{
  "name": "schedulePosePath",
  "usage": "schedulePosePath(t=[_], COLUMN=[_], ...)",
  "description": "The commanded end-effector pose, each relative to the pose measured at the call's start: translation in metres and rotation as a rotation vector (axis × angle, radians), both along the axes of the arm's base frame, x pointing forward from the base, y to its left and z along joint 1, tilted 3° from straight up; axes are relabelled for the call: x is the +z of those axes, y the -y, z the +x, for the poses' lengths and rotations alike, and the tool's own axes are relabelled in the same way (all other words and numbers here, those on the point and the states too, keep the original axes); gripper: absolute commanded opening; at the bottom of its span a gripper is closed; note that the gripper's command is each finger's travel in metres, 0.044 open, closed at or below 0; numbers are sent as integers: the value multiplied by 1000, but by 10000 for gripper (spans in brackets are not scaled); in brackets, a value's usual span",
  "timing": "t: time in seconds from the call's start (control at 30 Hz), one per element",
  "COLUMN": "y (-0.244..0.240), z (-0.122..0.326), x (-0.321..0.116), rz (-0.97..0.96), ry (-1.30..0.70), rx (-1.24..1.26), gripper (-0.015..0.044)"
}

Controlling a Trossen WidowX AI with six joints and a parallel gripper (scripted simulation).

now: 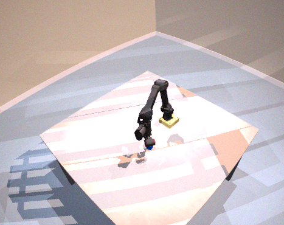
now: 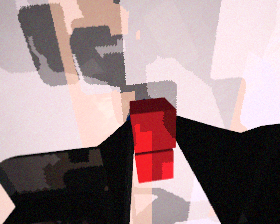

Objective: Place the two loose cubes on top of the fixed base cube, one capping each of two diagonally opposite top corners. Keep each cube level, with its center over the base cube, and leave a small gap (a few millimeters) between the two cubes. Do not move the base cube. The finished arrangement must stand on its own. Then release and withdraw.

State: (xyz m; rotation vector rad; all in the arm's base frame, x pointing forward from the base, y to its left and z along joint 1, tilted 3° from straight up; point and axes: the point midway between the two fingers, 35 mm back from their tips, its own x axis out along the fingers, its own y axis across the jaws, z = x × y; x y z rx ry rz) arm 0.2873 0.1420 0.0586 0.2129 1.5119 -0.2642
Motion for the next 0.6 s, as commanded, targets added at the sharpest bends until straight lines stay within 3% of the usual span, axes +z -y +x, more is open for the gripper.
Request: schedulePosePath(t=[0.0,0.53,0.57], y=[0,0,0], z=[0,0,0], x=[-2,-3,-3], rz=[-1,-1,-1], ry=[-1,-1,-1], rx=[4,4,4], gripper=[105,105,131])
